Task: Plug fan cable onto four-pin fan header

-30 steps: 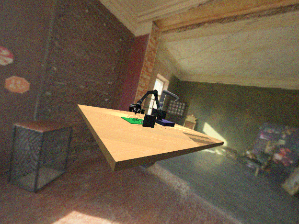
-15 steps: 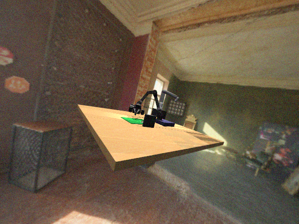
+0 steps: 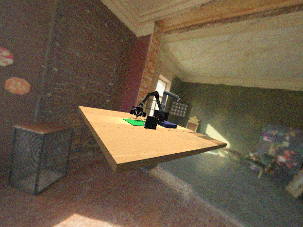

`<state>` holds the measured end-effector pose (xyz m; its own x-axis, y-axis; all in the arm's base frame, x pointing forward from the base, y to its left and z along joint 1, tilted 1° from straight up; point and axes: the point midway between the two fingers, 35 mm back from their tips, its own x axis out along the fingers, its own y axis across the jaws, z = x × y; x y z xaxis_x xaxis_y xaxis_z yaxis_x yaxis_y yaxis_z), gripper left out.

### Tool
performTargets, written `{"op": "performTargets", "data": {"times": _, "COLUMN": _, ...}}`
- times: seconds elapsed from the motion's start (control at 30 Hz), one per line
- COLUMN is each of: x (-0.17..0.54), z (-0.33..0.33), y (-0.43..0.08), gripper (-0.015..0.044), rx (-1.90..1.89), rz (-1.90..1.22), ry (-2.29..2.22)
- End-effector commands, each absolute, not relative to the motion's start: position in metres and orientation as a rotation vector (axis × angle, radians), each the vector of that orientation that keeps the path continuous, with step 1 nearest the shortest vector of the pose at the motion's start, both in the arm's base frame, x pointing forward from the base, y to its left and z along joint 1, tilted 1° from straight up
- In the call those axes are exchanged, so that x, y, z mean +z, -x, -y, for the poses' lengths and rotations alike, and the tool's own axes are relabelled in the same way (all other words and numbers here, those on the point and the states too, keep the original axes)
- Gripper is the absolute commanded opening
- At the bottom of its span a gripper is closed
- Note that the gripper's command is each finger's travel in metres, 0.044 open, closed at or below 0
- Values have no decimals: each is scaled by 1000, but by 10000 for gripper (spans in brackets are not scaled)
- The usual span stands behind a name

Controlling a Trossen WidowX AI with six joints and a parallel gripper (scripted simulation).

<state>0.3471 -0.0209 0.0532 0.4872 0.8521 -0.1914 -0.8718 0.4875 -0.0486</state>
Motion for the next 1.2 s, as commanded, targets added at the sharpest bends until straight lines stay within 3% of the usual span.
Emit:
{"op": "performTargets", "data": {"times": 0.0, "x": 48, "z": 20, "y": -346, "gripper": 0, "rx": 1054, "rz": -148, "ry": 139}}
{"op": "performTargets", "data": {"times": 1.17, "x": 27, "z": 20, "y": -346, "gripper": 0, "rx": 1054, "rz": -148, "ry": 139}}
